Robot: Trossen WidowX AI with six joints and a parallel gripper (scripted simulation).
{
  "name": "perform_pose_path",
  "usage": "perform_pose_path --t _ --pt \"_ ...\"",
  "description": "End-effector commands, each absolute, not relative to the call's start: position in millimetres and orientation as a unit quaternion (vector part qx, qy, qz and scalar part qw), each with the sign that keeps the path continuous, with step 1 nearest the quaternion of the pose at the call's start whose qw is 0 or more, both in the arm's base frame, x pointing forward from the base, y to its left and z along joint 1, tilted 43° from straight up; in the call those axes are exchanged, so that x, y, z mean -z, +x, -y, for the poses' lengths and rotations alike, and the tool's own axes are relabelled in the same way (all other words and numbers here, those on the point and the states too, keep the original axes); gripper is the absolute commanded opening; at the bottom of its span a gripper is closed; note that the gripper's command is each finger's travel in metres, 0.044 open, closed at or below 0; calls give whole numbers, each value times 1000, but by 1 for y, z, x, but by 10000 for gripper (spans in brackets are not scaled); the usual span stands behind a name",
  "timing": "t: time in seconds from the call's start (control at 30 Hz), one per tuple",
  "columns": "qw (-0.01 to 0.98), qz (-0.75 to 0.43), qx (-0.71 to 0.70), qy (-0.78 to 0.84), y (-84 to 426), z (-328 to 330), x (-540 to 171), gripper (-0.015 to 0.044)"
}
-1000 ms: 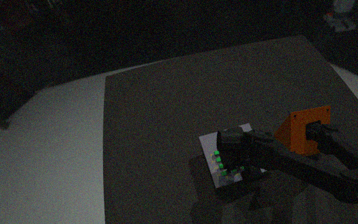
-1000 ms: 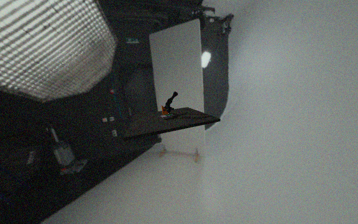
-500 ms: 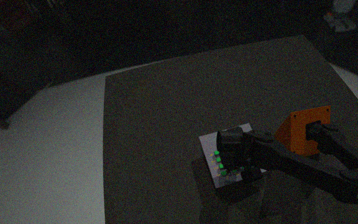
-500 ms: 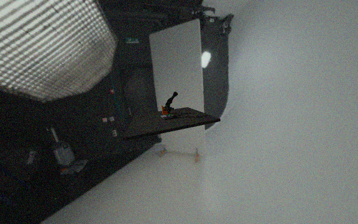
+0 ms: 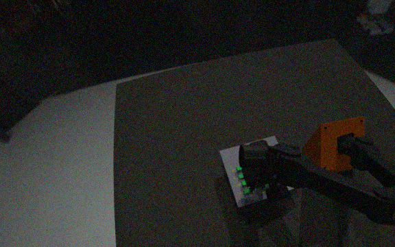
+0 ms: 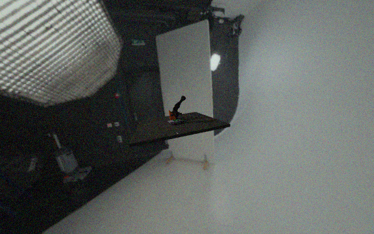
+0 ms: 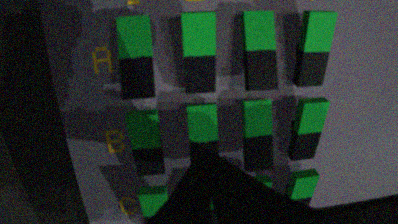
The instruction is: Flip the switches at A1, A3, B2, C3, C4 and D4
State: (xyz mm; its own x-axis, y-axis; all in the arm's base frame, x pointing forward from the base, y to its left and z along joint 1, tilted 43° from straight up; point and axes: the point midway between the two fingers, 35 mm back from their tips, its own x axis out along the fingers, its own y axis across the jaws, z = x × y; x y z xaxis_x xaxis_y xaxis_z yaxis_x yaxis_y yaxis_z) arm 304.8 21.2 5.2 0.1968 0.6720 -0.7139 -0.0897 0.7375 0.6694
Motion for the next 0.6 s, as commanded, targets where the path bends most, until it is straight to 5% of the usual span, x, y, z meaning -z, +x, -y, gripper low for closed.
perform_pose_path --t 0.0,0.57 --pt "731 -577 -260 254 305 -22 -5 0" --pt "731 -578 -260 251 305 -21 -5 0"
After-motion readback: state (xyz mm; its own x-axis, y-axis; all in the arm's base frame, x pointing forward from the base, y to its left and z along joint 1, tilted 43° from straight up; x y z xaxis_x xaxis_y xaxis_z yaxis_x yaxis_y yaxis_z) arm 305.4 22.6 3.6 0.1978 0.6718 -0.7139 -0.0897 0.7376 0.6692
